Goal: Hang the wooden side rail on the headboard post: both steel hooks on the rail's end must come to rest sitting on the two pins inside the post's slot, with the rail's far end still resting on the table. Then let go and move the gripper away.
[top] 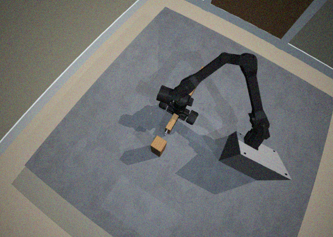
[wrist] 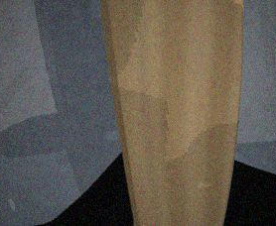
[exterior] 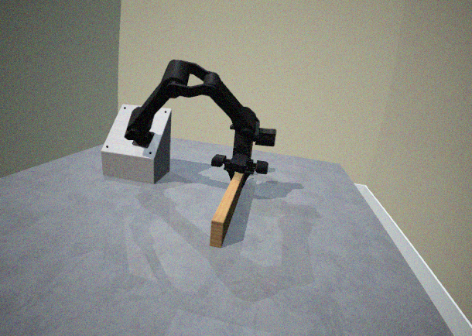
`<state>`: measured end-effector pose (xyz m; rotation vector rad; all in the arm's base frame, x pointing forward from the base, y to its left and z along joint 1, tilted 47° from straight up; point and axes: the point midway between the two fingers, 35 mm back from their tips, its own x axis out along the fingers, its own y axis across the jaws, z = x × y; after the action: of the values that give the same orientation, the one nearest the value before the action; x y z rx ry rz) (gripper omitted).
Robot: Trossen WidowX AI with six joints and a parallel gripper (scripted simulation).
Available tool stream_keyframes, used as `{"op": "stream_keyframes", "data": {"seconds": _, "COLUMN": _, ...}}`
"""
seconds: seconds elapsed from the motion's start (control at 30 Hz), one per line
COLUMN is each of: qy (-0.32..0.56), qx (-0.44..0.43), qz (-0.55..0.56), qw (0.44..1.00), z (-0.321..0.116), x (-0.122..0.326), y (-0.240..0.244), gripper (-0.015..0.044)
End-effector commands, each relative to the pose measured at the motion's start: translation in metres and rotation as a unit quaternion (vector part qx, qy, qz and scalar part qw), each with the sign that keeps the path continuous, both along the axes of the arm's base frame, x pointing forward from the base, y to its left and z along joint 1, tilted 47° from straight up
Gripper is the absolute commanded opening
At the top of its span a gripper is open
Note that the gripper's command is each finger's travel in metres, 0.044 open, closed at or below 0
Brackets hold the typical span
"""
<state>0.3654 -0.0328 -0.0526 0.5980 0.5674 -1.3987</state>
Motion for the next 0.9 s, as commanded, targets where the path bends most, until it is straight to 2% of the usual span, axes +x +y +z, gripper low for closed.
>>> {"op": "stream_keyframes", "data": {"seconds": 0.0, "qy": -0.011, "qx": 0.0, "qz": -0.012, "qw": 1.0, "z": 0.0, "x": -0.004, "y": -0.001, "gripper": 0.0}}
{"op": "stream_keyframes", "data": {"seconds": 0.87, "qy": -0.011, "qx": 0.0, "qz": -0.012, "qw": 1.0, "z": -0.001, "x": -0.015, "y": -0.001, "gripper": 0.0}}
